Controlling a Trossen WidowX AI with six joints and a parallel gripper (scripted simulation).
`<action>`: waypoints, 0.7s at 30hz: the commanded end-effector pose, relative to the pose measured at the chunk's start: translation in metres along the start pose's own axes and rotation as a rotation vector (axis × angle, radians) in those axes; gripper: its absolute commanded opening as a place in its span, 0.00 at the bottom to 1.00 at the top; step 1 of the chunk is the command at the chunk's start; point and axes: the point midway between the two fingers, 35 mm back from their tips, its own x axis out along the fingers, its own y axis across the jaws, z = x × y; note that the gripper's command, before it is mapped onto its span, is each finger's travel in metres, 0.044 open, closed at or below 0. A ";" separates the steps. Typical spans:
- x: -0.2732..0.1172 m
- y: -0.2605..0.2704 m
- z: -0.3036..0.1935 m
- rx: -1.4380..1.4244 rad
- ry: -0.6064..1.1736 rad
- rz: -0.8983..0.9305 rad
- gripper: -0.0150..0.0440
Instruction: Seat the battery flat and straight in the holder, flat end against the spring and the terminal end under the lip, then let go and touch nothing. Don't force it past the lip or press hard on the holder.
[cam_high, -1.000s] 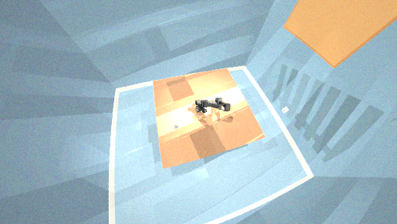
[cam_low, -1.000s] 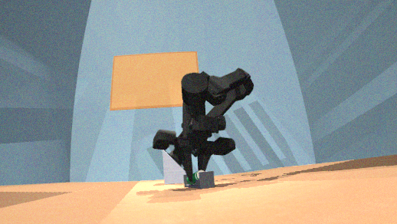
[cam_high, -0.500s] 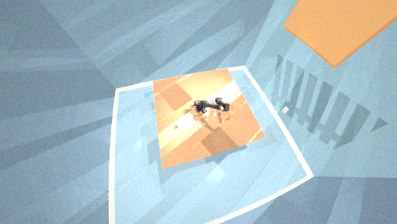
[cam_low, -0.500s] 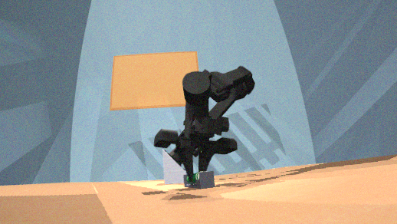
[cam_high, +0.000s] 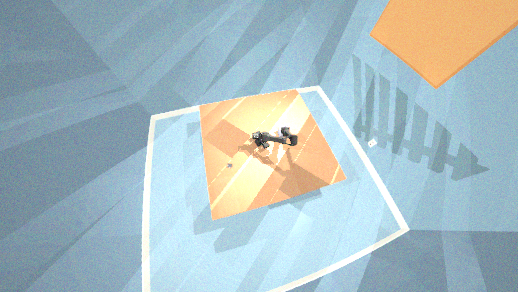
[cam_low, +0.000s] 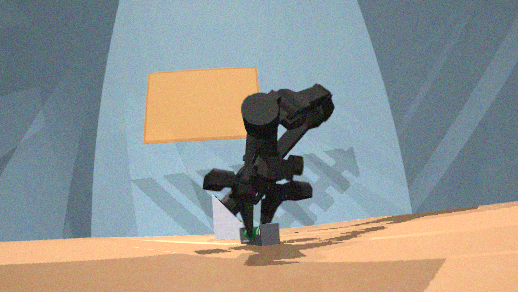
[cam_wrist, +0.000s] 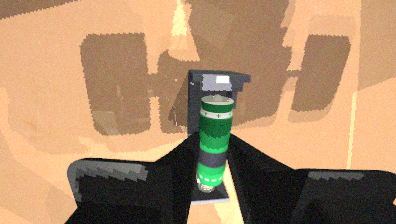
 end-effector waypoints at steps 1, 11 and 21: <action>0.002 0.002 -0.002 -0.001 0.036 0.002 0.37; 0.002 0.002 0.000 -0.002 0.046 -0.003 0.37; 0.002 0.002 0.010 -0.003 0.043 -0.003 0.37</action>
